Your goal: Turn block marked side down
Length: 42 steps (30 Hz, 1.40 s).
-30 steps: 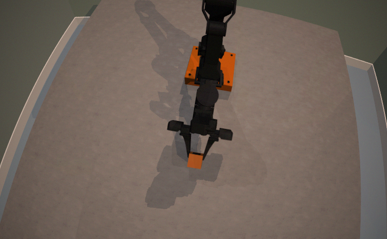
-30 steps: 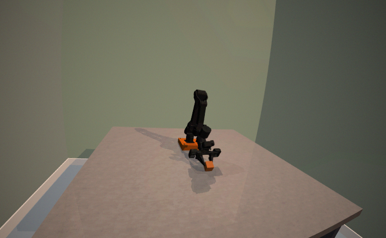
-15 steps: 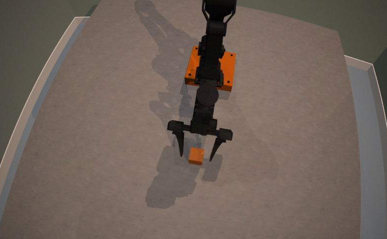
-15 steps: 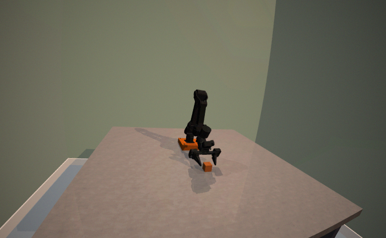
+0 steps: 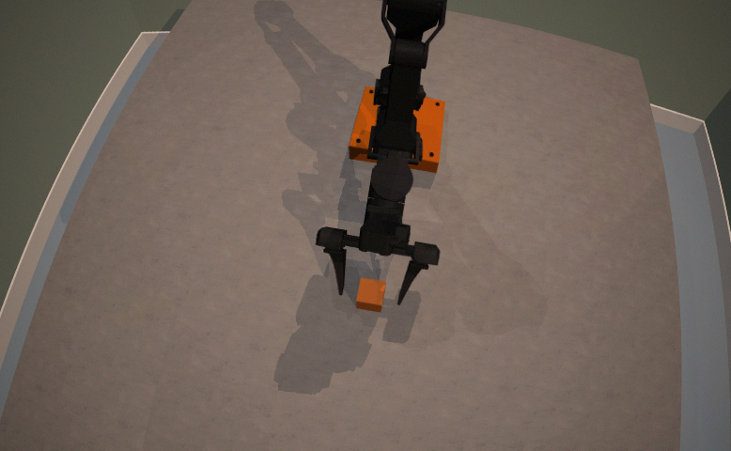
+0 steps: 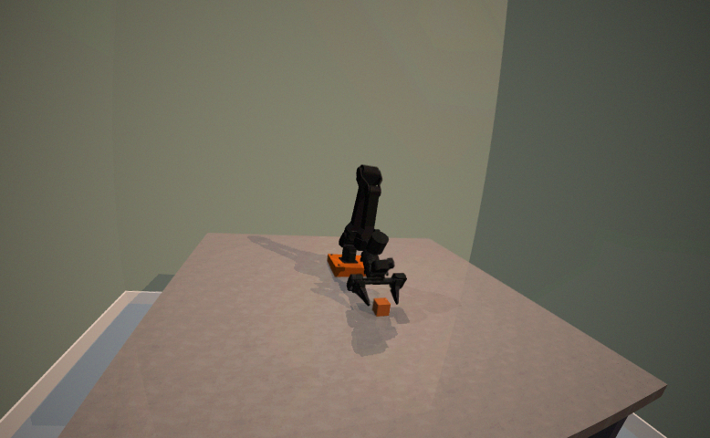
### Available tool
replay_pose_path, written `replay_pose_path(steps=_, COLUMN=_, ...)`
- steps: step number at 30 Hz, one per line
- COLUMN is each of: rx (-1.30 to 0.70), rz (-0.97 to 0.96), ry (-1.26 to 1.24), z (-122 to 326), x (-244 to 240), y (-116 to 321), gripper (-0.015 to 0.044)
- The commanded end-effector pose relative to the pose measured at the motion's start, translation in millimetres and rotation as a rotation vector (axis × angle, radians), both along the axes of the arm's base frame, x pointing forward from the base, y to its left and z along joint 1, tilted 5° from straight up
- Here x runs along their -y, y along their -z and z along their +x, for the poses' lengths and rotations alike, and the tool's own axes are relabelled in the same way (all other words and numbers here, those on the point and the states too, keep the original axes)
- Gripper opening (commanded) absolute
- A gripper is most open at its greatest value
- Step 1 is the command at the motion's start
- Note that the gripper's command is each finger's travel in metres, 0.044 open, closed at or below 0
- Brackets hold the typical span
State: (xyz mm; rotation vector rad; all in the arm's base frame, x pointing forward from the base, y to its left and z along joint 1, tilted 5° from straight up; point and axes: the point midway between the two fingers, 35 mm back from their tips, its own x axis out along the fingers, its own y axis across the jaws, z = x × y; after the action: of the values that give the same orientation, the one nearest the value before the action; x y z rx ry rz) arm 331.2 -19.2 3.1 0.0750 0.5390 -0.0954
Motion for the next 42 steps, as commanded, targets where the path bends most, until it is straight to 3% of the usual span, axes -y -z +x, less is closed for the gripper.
replay_pose_path(steps=1, rx=0.001, rz=0.002, ry=0.004, z=-0.2, x=0.2, y=0.0, gripper=0.0440)
replay_pose_path(steps=17, rx=-0.005, rz=0.003, ry=0.003, z=0.5, x=0.3, y=0.1, gripper=0.0440)
replay_pose_path(steps=24, rx=-0.229, rz=0.023, ry=-0.008, z=13.1, x=2.2, y=-14.0, gripper=0.0440)
replay_pose_path(steps=31, rx=-0.473, rz=0.055, ry=-0.019, z=-12.3, x=1.8, y=-62.7, gripper=0.0440)
replay_pose_path(steps=42, rx=-0.497, rz=0.059, ry=-0.020, z=-17.3, x=1.5, y=-68.8, gripper=0.0440)
